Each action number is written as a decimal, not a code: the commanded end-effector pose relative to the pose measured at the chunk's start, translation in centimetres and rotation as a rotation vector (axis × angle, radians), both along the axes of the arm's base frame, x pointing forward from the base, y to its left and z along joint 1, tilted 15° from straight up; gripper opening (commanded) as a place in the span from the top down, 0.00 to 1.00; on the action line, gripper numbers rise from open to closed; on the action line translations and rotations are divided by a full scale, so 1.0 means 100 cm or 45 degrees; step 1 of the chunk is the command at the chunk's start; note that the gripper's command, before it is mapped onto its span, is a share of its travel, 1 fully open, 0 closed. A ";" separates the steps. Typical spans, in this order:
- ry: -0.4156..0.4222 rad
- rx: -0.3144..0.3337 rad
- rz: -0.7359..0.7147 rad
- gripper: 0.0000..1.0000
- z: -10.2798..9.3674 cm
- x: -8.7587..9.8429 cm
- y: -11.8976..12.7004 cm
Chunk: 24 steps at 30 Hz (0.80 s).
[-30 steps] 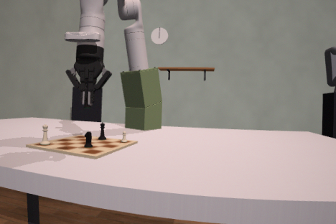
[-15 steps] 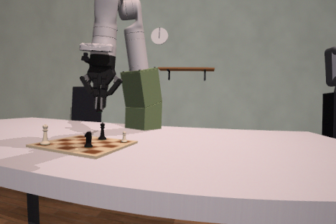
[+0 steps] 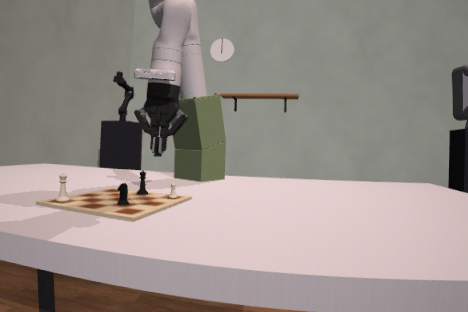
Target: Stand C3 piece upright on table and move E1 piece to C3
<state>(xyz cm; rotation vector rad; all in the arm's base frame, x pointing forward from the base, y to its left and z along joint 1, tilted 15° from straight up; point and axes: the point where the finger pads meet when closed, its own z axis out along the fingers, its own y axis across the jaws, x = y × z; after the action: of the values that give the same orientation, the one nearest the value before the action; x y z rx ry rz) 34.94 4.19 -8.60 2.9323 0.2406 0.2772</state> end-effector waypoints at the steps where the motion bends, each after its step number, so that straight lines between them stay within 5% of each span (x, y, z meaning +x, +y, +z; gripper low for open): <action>1: 0.005 0.024 -0.039 1.00 -0.003 -0.015 0.000; 12: -0.064 0.112 -0.068 1.00 0.002 -0.021 0.022; 24: -0.070 0.120 -0.071 1.00 0.002 -0.021 0.024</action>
<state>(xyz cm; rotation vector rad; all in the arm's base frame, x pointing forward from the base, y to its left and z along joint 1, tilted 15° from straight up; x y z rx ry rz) 32.85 6.55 -8.39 3.0132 0.1413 0.3683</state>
